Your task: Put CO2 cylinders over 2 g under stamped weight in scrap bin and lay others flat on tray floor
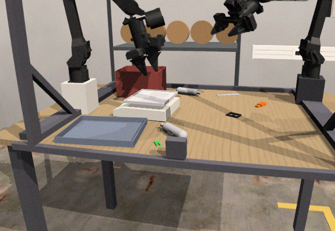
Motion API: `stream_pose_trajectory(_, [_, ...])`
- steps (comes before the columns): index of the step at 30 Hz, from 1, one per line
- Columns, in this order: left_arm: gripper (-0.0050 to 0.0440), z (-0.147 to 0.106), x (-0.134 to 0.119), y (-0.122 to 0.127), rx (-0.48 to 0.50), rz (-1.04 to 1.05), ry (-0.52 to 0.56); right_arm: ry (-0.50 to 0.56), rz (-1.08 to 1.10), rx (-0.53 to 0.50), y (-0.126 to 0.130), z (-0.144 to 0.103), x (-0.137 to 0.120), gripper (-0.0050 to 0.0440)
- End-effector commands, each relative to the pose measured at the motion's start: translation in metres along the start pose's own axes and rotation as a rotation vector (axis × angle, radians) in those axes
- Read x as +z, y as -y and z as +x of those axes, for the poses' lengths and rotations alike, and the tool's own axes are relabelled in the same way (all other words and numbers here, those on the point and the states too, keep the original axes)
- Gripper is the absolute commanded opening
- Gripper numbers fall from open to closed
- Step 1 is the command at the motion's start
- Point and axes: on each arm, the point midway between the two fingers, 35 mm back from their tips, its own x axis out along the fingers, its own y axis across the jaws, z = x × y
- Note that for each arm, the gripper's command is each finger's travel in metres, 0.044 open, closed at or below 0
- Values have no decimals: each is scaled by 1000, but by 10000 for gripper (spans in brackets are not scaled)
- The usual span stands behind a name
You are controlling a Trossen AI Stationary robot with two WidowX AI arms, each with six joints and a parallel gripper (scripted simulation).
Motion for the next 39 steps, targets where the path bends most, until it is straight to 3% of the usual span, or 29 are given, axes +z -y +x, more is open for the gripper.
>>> stream_pose_trajectory(1, [440, 18, 33, 35, 5, 35, 26, 51, -69, 108, -2, -8, 13, 440])
stream_pose_trajectory(5, [440, 40, 60, 81, -14, 85, 36, 87, -105, 173, -6, -14, 16, 440])
stream_pose_trajectory(7, [440, 40, 60, 81, -14, 85, 36, 87, -105, 173, -6, -14, 16, 440])
stream_pose_trajectory(13, [440, 70, 95, 142, -39, 151, 47, 104, -120, 199, -7, -17, 17, 440])
stream_pose_trajectory(20, [440, 95, 124, 195, -60, 209, 56, 104, -120, 199, -7, -17, 17, 440])
stream_pose_trajectory(28, [440, 104, 134, 214, -69, 229, 58, 103, -118, 201, -9, -18, 15, 440])
stream_pose_trajectory(39, [440, 101, 133, 213, -71, 231, 61, 103, -118, 201, -9, -18, 15, 440])
